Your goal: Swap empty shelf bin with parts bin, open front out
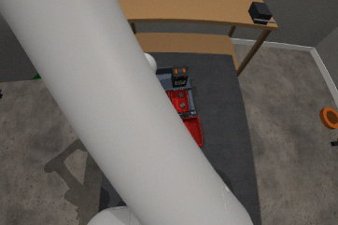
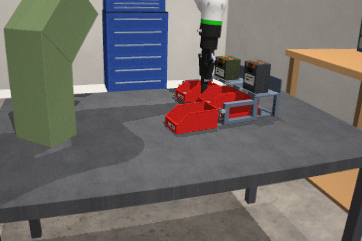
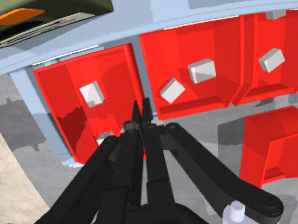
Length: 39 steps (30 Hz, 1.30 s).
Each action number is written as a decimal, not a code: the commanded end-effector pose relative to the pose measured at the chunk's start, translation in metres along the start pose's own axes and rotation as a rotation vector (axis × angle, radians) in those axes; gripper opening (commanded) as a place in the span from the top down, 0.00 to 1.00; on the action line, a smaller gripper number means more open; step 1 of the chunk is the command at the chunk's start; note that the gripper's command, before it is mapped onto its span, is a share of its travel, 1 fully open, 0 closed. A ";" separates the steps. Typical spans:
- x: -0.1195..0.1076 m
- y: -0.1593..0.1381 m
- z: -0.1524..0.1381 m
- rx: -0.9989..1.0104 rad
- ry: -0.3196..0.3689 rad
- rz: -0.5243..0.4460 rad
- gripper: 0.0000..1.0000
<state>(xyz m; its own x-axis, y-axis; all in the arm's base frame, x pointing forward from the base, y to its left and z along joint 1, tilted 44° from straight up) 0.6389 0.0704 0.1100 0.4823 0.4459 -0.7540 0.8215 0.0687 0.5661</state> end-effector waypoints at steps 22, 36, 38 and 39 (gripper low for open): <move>-0.001 0.001 0.000 0.000 -0.001 0.001 0.85; -0.001 0.001 0.000 0.000 -0.001 0.001 0.85; -0.001 0.001 0.000 0.000 -0.001 0.001 0.85; -0.001 0.001 0.000 0.000 -0.001 0.001 0.85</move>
<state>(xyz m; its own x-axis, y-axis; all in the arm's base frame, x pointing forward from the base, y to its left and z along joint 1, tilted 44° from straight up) 0.6388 0.0704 0.1100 0.4823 0.4459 -0.7541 0.8215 0.0687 0.5660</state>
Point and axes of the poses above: the point where the finger pads meet when closed, its own x axis out along the fingers, its own z axis across the jaws, y = z × x, the point moved 8 cm from there along -x, back along the fingers, and after that the axes turned 12 degrees about -x, right-handed, at the moved point
